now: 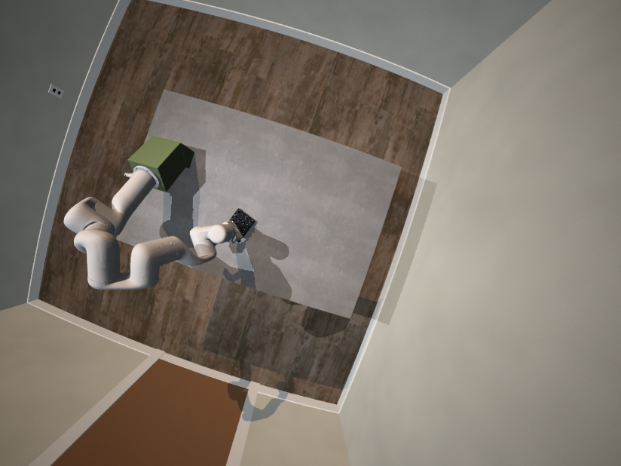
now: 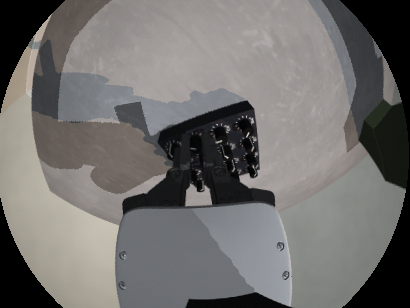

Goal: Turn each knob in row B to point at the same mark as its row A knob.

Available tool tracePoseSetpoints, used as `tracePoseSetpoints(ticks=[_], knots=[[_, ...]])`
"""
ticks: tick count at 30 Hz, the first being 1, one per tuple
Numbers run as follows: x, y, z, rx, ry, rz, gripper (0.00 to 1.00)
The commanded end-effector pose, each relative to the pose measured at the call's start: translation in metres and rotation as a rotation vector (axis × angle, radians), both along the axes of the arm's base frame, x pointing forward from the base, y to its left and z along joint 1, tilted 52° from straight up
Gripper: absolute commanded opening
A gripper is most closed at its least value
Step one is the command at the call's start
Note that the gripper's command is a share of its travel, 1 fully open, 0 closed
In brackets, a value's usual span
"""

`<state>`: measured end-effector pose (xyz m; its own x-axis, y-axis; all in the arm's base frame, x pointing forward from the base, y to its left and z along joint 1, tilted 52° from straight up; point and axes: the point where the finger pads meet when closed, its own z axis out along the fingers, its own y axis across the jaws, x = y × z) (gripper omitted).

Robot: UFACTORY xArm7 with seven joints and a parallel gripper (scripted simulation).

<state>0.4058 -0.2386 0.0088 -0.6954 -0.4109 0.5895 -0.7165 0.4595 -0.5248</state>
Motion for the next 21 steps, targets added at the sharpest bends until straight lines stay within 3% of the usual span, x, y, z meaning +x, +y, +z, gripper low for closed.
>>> tracePoseSetpoints(ticks=[1,4,18,21], knots=[[0.0015,0.0012,0.0001,-0.003,-0.054,-0.037,0.08],[0.0015,0.0012,0.0001,-0.004,-0.069,-0.049,0.08],[0.0015,0.0012,0.0001,-0.023,-0.340,-0.260,0.08],[0.0015,0.0012,0.0001,-0.024,-0.361,-0.277,0.08]])
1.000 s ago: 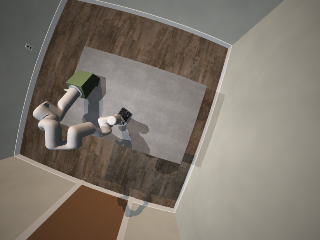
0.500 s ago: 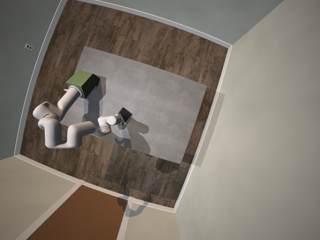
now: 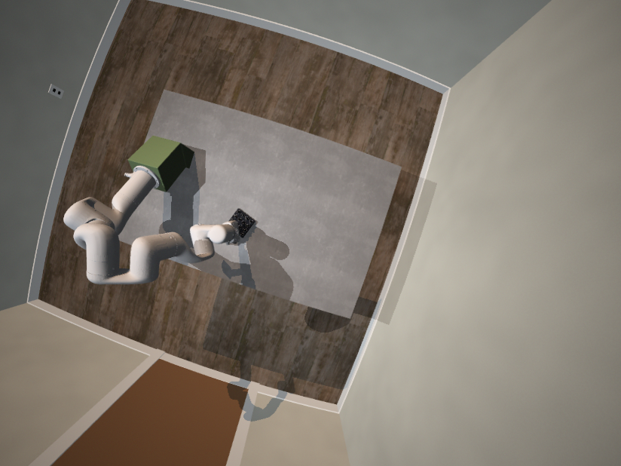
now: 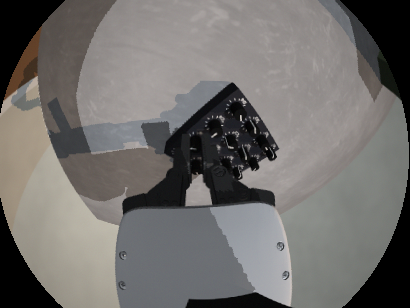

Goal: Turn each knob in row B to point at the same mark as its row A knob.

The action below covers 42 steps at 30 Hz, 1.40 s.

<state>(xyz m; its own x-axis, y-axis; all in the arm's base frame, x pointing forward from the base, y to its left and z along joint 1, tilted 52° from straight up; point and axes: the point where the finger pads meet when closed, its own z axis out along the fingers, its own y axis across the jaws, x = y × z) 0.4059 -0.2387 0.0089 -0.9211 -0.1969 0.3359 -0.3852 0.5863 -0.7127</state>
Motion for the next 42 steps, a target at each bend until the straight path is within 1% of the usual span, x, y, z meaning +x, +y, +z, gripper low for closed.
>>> tracePoseSetpoints(ticks=[1,8,14,16,22,28,42], knots=[[0.0014,0.0012,0.0001,-0.006,-0.065,-0.044,0.08],[0.0014,0.0012,0.0000,-0.016,-0.205,-0.153,0.08],[0.0014,0.0012,0.0000,-0.023,-0.303,-0.230,0.08],[0.0014,0.0012,0.0000,-0.023,-0.303,-0.230,0.08],[0.0014,0.0012,0.0000,-0.027,-0.373,-0.285,0.08],[0.0014,0.0012,0.0000,-0.030,-0.412,-0.316,0.08],[0.0014,0.0012,0.0000,-0.031,-0.425,-0.326,0.08]])
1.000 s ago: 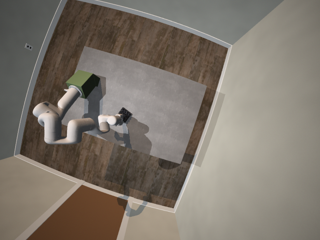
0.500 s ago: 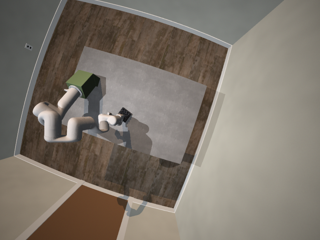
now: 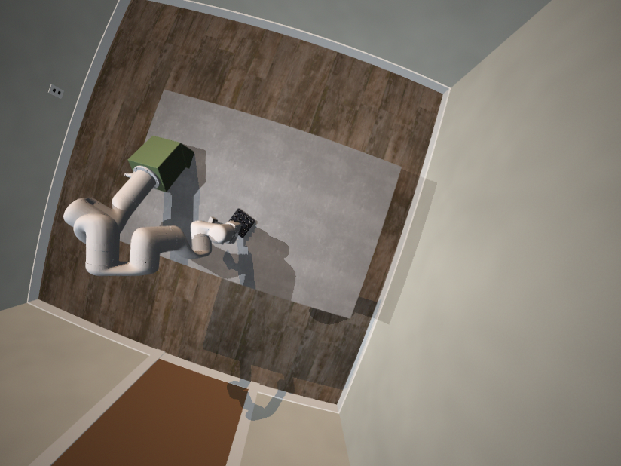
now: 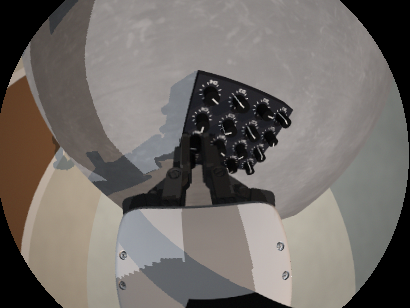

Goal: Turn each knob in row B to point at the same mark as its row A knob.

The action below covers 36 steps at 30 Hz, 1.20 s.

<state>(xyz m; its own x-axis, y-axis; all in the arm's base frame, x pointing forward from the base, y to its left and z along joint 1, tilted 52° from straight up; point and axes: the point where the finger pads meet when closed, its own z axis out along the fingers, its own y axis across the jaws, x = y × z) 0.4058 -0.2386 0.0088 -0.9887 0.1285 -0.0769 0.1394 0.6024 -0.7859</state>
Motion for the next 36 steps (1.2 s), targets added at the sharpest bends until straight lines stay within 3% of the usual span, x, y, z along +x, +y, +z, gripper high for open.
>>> tracePoseSetpoints(ticks=[1,8,9,36], knots=[[0.0015,0.0012,0.0001,0.001,-0.002,0.003,0.08],[0.0015,0.0012,0.0001,0.001,-0.002,0.003,0.08],[0.0015,0.0012,0.0001,0.001,-0.002,0.003,0.19],[0.0019,0.0070,0.0047,0.001,-0.002,0.003,0.19]])
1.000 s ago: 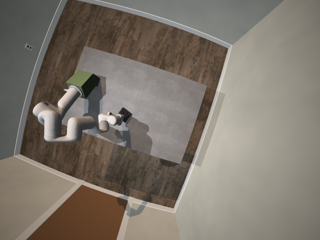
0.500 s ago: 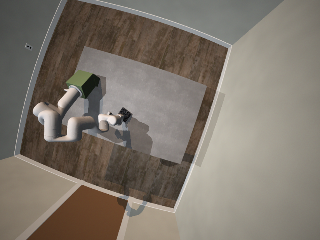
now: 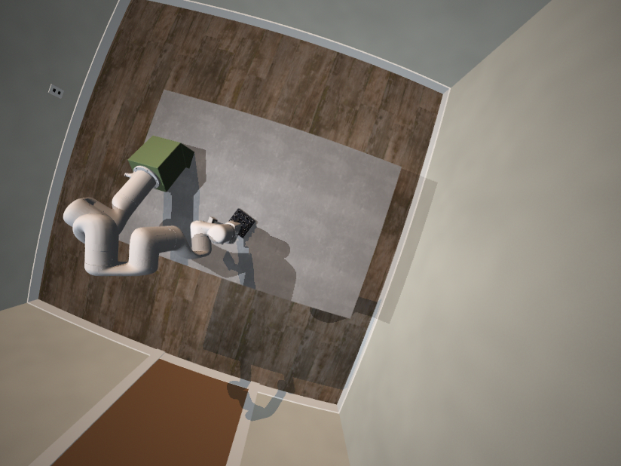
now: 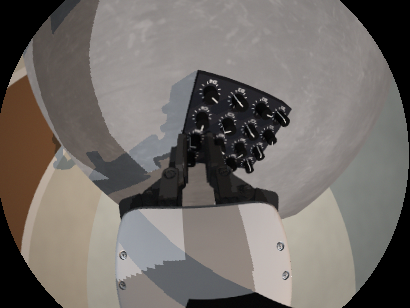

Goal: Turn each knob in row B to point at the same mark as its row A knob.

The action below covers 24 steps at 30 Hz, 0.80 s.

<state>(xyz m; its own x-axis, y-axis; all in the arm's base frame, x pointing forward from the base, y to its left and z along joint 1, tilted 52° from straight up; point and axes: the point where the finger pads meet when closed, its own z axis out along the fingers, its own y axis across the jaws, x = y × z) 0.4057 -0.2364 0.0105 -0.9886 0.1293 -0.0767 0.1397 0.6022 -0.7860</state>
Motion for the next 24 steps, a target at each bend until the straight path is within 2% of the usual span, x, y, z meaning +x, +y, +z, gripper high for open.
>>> tracePoseSetpoints(ticks=[1,13,24], knots=[[0.002,0.007,0.004,0.001,-0.002,0.004,0.19],[0.003,0.025,0.019,0.001,-0.002,0.004,0.19],[0.004,0.027,0.020,0.001,-0.002,0.004,0.19]])
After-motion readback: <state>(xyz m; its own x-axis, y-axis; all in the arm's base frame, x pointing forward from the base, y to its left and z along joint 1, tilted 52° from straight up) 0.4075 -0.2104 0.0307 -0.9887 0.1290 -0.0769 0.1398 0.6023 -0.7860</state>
